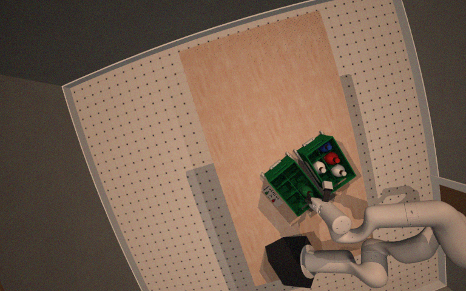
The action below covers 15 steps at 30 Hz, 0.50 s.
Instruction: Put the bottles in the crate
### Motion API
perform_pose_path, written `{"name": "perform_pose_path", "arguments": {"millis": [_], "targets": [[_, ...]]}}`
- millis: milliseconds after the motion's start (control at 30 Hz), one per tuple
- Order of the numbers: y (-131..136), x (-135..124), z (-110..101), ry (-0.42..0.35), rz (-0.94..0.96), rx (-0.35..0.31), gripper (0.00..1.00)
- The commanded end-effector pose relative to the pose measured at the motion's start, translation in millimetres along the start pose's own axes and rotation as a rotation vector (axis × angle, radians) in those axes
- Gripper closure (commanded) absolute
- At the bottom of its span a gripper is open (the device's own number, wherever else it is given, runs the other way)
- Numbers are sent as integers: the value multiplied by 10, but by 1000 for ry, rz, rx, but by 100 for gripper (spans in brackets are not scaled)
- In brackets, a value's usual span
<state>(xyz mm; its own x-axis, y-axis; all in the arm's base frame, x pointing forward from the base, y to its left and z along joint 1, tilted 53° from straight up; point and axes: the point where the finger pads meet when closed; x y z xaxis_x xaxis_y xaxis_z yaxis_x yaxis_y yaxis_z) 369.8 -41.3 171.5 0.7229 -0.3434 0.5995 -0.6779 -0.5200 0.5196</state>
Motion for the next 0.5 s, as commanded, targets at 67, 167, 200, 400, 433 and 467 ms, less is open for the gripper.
{"name": "perform_pose_path", "arguments": {"millis": [67,167,200,400,433,467], "targets": [[-3,4,-191,0,1,0,35],[-3,4,-271,0,1,0,35],[-3,4,-295,0,1,0,35],[-3,4,-295,0,1,0,35],[19,32,-295,0,1,0,35],[50,72,-295,0,1,0,35]]}}
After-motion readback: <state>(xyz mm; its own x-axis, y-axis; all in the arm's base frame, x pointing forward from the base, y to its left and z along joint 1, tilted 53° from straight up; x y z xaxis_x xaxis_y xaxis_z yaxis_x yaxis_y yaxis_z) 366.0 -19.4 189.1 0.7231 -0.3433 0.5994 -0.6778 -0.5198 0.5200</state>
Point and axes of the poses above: the point where the finger pads meet when closed, its own z axis out along the fingers, its own y axis across the jaws, x = y × z, and after that the axes turned 9 degrees about z, right-handed
